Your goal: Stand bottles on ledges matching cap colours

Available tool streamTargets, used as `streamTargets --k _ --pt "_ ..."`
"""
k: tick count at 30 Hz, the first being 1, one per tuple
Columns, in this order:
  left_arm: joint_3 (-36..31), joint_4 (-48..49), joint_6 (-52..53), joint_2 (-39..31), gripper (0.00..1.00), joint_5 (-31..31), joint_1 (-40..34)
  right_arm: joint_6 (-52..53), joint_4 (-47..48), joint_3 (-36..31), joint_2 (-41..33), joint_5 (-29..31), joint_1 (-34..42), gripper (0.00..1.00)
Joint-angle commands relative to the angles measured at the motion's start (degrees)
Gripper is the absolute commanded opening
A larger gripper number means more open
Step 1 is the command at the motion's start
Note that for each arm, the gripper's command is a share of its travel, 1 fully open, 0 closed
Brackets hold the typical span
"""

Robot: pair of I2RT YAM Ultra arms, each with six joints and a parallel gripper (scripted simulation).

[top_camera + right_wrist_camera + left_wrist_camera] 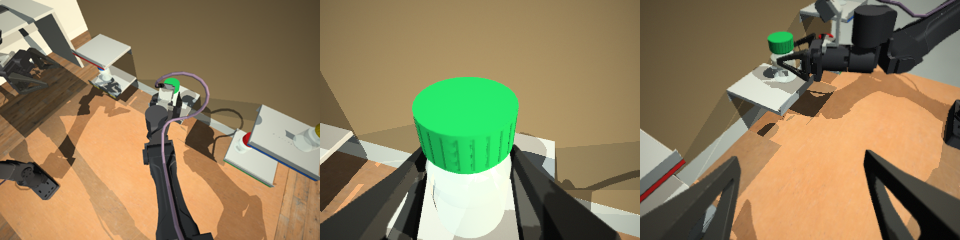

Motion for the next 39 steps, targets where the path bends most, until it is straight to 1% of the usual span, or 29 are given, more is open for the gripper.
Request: streamTargets --k 1,4,9,15,22,24,27,29,39 --pt "1.29 -1.31 0.57 -0.04 0.89 1.55 0.26 -0.37 -3.83 5.44 -4.70 -0.24 -0.08 0.52" --pt "1.29 -1.32 0.57 -0.04 0.89 1.55 0.26 -0.31 -6.02 7.37 -4.82 -0.25 -0.09 0.52" --pt "1.29 -1.32 0.57 -0.04 0.89 1.55 0.26 -0.65 -6.56 8.20 -4.45 -0.31 0.10 0.52" --pt "1.29 -1.32 0.57 -0.04 0.89 1.55 0.26 -0.38 -4.89 7.24 -5.12 -0.66 0.78 0.52" --pt "1.29 -1.32 0.57 -0.04 0.89 1.55 0.26 -0.30 -3.07 5.91 -7.73 -1.52 2.35 0.52" --pt "1.29 -1.32 0.57 -0.04 0.89 1.55 0.26 -0.29 -2.54 4.41 -8.76 -1.62 2.90 0.52" --pt "1.29 -1.32 0.57 -0.04 0.89 1.55 0.26 -0.16 -1.86 1.68 -11.00 0.05 3.73 0.52" --pt "1.29 -1.32 0.57 -0.04 0.89 1.55 0.26 -0.16 -1.86 1.68 -11.00 0.05 3.73 0.52" --pt "1.29 -1.32 0.57 -0.04 0.89 1.55 0.26 -0.13 0.14 -8.82 -19.91 2.83 7.04 0.52"
